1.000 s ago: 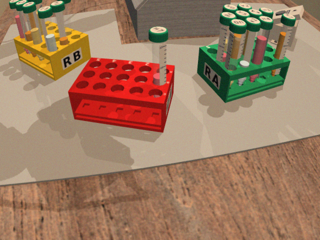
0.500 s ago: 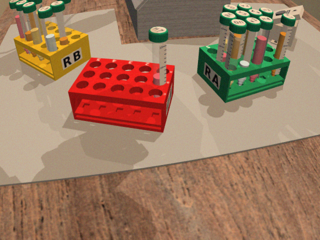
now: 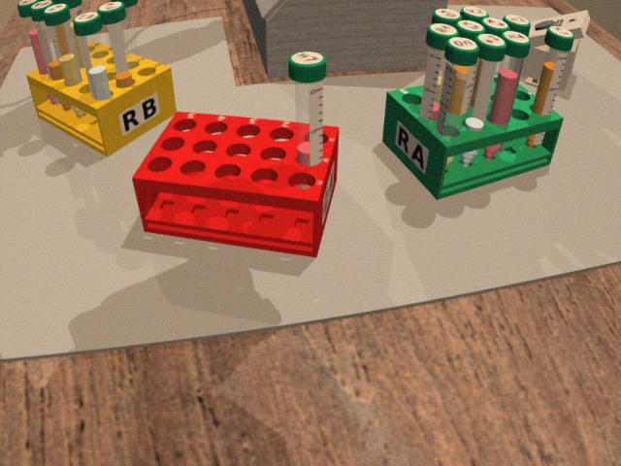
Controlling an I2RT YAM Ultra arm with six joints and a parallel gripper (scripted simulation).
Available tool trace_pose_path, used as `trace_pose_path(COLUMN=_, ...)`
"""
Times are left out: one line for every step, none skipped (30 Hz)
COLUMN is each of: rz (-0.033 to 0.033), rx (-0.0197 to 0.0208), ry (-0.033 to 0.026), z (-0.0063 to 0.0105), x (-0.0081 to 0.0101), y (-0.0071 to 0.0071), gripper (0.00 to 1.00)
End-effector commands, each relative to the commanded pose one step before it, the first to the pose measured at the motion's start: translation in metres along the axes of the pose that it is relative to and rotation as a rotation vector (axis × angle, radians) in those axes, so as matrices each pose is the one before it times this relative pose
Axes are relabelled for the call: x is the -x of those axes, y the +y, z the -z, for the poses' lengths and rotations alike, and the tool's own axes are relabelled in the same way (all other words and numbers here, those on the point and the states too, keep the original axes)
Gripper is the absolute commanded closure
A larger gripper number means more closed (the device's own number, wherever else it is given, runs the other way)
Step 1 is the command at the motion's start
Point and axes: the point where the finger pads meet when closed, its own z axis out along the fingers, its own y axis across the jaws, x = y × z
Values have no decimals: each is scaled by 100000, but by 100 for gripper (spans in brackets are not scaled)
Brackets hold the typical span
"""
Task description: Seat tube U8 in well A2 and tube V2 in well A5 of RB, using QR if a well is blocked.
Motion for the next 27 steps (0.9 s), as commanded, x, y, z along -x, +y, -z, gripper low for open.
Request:
trace_pose_path(rz=321, rx=-469, ry=-2577, z=792, x=-207, y=774, gripper=70)
trace_pose_path(rz=3, rx=45, ry=5, z=-19, x=-41, y=55, gripper=70)
trace_pose_path(rz=16, rx=-62, ry=16, z=-38, x=-37, y=-14, gripper=70)
trace_pose_path(rz=0, rx=0, ry=0, z=0, x=0, y=0, gripper=70)
trace_pose_path(rz=0, rx=0, ry=0, z=0, x=0, y=0, gripper=70)
trace_pose_path(rz=1141, rx=-246, ry=331, z=-305, x=22, y=107, gripper=70)
trace_pose_path(rz=270, rx=-261, ry=-373, z=-73, x=-45, y=-144, gripper=70)
trace_pose_path(rz=-8, rx=-278, ry=13, z=-203, x=-17, y=-33, gripper=70)
trace_pose_path(rz=-863, rx=38, ry=889, z=-555, x=-187, y=-314, gripper=70)
trace_pose_path(rz=-478, rx=145, ry=497, z=-401, x=-107, y=-154, gripper=70)
trace_pose_path(rz=-2, rx=-7, ry=6, z=-210, x=-12, y=-4, gripper=70)
trace_pose_path(rz=-2, rx=-7, ry=6, z=-205, x=-7, y=-9, gripper=70)
trace_pose_path(rz=-1, rx=-7, ry=6, z=-197, x=-1, y=-11, gripper=70)
trace_pose_path(rz=-1, rx=-6, ry=6, z=-186, x=6, y=-10, gripper=70)
trace_pose_path(rz=617, rx=-251, ry=-631, z=71, x=136, y=187, gripper=70)
trace_pose_path(rz=562, rx=-229, ry=-576, z=57, x=131, y=172, gripper=70)
trace_pose_path(rz=159, rx=-69, ry=-160, z=-101, x=51, y=47, gripper=70)
trace_pose_path(rz=-344, rx=130, ry=357, z=-305, x=-55, y=-111, gripper=70)
trace_pose_path(rz=-699, rx=271, ry=724, z=-454, x=-135, y=-224, gripper=70)
trace_pose_path(rz=-303, rx=113, ry=316, z=-302, x=-57, y=-106, gripper=70)
trace_pose_path(rz=0, rx=0, ry=0, z=0, x=0, y=0, gripper=70)
trace_pose_path(rz=0, rx=0, ry=0, z=0, x=0, y=0, gripper=70)
trace_pose_path(rz=1187, rx=-476, ry=-1219, z=317, x=249, y=362, gripper=70)
trace_pose_path(rz=46, rx=-24, ry=-44, z=-142, x=11, y=11, gripper=70)
trace_pose_path(rz=-295, rx=112, ry=309, z=-286, x=-64, y=-91, gripper=70)
trace_pose_path(rz=-648, rx=251, ry=673, z=-437, x=-146, y=-199, gripper=70)
trace_pose_path(rz=-294, rx=111, ry=308, z=-304, x=-70, y=-90, gripper=70)
